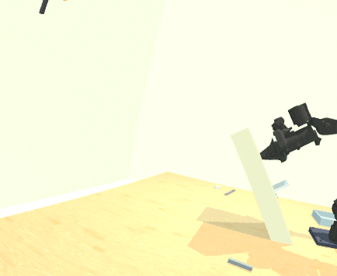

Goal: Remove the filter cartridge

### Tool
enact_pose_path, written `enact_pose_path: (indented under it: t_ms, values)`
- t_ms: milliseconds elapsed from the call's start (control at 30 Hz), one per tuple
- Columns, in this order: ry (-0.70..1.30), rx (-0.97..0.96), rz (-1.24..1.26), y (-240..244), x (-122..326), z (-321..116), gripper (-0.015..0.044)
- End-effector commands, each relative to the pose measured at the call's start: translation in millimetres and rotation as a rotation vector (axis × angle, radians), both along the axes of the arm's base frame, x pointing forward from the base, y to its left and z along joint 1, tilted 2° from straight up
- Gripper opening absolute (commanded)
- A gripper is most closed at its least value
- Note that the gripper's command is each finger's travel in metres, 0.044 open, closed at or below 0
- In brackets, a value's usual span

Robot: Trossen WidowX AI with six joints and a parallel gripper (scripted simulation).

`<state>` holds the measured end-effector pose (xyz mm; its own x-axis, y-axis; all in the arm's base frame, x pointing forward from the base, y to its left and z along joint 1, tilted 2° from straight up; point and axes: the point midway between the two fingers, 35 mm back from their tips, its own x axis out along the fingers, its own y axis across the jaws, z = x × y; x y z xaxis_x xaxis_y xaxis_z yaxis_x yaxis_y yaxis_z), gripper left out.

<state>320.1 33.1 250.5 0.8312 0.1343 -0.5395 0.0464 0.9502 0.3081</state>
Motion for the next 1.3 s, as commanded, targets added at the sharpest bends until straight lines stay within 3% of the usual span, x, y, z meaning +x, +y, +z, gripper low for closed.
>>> enact_pose_path:
  t_ms: [0, 1267]
  values:
    - [-0.017, -0.121, 0.078, 0.4, 3.5, -2.4, 0.0000]
    - [-0.189, -1.183, 0.769, 0.5, 3.9, -2.7, 0.0000]
